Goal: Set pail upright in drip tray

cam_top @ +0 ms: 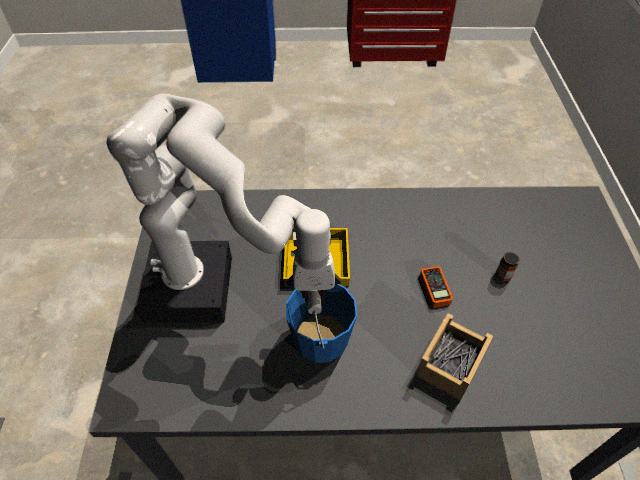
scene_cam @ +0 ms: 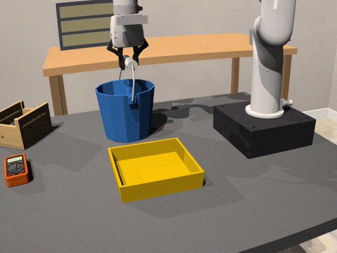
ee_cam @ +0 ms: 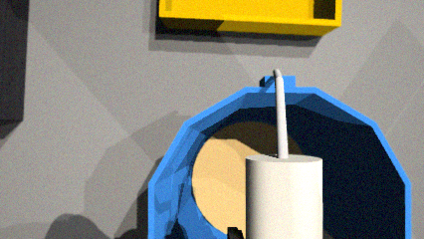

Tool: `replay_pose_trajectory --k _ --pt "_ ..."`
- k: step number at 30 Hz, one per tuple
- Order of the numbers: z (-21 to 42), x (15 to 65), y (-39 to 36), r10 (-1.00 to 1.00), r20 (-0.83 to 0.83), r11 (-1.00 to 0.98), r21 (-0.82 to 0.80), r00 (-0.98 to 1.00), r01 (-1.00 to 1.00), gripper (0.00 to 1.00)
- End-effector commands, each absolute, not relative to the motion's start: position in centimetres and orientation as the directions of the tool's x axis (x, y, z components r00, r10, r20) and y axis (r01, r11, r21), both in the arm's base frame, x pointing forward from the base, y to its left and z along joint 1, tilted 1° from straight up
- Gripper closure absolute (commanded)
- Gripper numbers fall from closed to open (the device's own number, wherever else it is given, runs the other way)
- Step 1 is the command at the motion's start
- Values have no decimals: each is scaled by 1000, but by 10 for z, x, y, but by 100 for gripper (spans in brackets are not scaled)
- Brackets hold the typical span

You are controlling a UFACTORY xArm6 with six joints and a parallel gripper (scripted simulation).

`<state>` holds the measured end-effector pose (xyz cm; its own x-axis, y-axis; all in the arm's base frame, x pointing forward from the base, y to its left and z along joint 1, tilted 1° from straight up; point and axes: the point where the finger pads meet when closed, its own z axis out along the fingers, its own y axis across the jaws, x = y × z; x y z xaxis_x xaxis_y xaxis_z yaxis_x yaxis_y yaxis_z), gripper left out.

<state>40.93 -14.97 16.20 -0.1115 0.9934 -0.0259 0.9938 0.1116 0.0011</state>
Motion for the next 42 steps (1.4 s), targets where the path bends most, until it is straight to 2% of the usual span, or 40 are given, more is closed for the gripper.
replay_pose_trajectory --k 1,42 --pt "164 411 -150 993 -28 112 6 -111 994 100" --pt "207 410 -149 993 -28 112 6 -111 994 100"
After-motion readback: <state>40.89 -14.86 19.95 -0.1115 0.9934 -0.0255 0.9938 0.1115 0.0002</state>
